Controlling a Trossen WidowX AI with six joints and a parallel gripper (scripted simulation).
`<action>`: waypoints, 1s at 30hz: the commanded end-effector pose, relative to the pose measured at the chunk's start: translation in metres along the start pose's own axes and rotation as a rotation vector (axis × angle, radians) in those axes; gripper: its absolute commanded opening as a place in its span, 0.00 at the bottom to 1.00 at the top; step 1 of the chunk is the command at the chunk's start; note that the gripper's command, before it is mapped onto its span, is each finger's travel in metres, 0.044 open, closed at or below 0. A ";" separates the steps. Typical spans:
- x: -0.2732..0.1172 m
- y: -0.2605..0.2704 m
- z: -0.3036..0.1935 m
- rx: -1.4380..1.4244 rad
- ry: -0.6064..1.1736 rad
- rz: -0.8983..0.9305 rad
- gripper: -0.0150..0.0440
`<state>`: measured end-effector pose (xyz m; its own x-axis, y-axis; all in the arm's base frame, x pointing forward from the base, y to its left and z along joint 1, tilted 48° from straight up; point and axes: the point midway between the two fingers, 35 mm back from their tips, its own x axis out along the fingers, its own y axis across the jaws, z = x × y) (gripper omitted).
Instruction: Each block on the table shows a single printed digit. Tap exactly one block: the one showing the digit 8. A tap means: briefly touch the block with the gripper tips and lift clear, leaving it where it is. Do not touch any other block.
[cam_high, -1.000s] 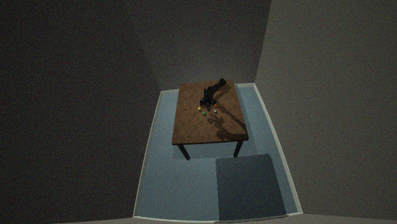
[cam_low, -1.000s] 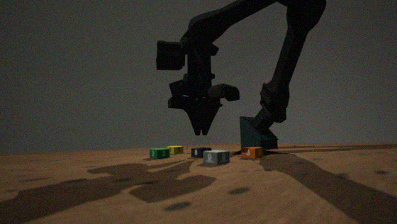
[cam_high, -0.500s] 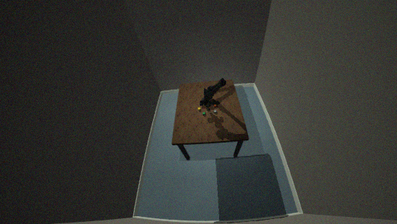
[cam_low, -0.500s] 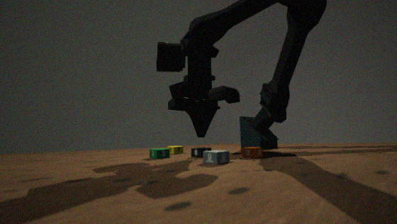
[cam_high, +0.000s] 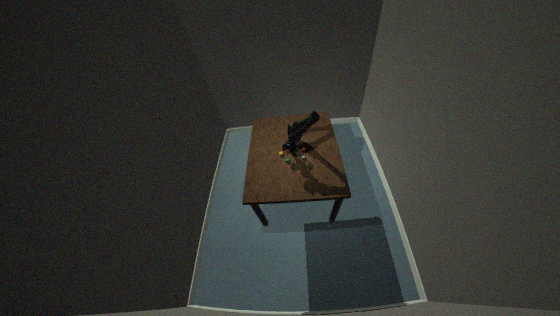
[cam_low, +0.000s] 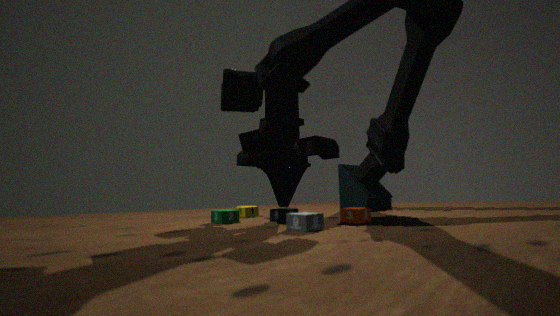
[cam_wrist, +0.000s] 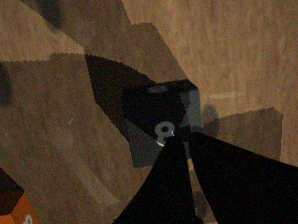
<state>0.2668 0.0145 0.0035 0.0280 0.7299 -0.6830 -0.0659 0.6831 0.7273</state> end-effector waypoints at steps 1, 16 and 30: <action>0.007 0.000 -0.001 0.009 0.001 0.008 0.29; -0.028 0.010 0.002 0.009 0.001 0.005 0.38; -0.106 0.201 -0.021 0.011 0.004 0.012 0.93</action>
<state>0.2472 0.0617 0.1902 0.0225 0.7326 -0.6803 -0.0620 0.6802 0.7304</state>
